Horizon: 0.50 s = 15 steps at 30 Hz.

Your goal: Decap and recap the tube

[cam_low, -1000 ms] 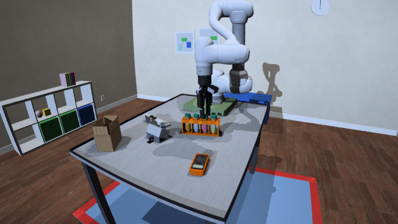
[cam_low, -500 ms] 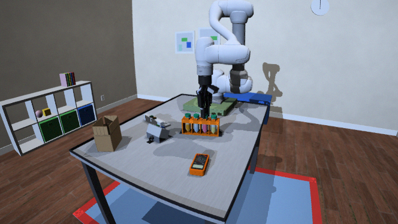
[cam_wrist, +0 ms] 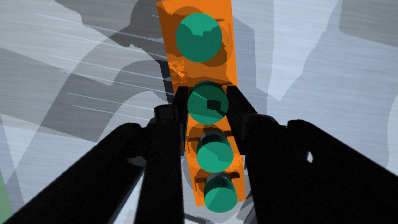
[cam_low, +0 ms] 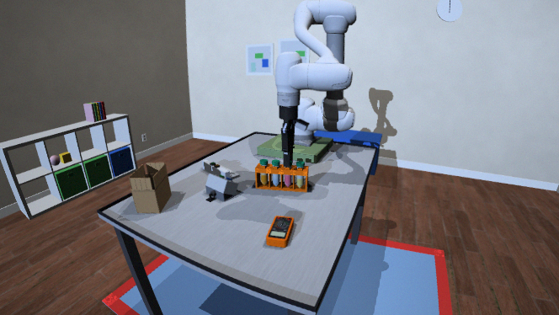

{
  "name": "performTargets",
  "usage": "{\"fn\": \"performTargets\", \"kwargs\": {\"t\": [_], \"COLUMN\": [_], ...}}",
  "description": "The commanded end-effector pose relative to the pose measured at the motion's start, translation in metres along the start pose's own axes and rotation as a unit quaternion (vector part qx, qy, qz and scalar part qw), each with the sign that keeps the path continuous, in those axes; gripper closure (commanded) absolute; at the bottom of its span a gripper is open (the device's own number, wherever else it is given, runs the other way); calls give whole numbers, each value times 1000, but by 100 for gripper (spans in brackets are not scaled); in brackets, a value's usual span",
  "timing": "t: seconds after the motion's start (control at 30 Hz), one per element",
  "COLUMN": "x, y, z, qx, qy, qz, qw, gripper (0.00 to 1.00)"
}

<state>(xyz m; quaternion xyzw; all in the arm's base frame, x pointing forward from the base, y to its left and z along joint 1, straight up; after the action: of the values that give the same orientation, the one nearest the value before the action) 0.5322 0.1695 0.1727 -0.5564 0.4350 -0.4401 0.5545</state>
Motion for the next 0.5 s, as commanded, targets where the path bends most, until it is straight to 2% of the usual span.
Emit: {"fn": "performTargets", "kwargs": {"t": [0.0,0.13,0.3,0.47], "x": [1,1,1,1], "y": [1,1,0,0], "z": [-1,-1,-1,0], "qx": [-1,-1,0,1], "qy": [-102,-201,-320,-321], "qz": [6,6,6,4], "qw": [995,980,947,947], "gripper": [70,70,70,70]}}
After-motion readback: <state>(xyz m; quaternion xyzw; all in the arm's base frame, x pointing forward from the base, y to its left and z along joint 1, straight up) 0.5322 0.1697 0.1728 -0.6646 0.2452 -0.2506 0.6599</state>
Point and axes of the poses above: the point where the finger pads meet when closed, its own y axis out along the fingers, its own z axis across the jaws, x = y × z, the point moved 8 cm from there along -y, back along the fingers, and after that the axes turned 3 degrees about -y, right-handed, at the moved point
